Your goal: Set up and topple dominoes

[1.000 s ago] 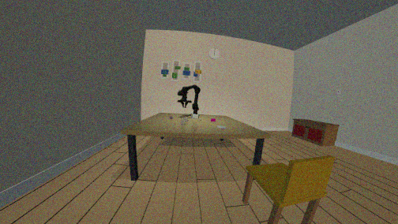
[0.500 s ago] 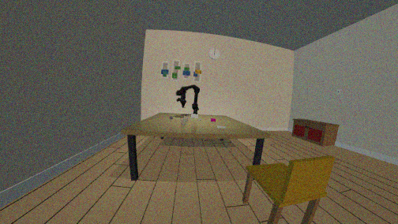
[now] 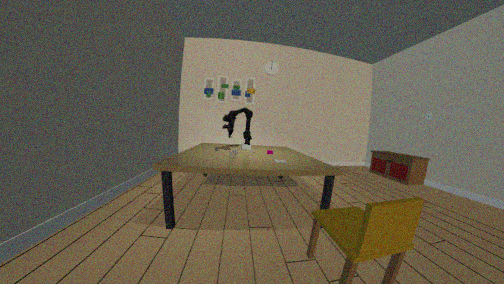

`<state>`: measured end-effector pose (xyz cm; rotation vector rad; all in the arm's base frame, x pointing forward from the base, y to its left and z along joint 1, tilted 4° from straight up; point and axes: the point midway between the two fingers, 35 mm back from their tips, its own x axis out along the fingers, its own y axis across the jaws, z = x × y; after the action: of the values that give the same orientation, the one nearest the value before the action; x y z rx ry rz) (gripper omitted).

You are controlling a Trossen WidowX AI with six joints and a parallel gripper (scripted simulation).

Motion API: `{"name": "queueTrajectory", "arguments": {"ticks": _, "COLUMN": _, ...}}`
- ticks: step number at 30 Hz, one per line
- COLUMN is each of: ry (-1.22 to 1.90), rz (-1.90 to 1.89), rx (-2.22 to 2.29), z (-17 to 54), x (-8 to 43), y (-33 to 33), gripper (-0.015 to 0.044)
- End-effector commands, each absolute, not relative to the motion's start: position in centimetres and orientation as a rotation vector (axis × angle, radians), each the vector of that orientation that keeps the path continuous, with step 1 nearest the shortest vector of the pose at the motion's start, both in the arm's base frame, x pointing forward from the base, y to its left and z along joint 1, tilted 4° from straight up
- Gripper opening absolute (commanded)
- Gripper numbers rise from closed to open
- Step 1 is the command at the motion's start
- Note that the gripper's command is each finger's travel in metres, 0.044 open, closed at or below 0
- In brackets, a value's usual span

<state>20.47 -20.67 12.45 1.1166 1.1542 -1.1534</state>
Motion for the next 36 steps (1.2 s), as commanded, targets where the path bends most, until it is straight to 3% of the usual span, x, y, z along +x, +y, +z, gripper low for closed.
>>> {"name": "queueTrajectory", "arguments": {"ticks": 1, "ry": 1.133, "rz": -1.188, "rx": 1.023, "z": 11.1, "x": 20.8, "y": -21.0, "gripper": 0.0107}}
{"name": "queueTrajectory", "arguments": {"ticks": 36, "ry": 0.555, "rz": -1.393, "rx": 0.292, "z": 7.5, "x": 24.9, "y": -21.3, "gripper": 0.0107}}
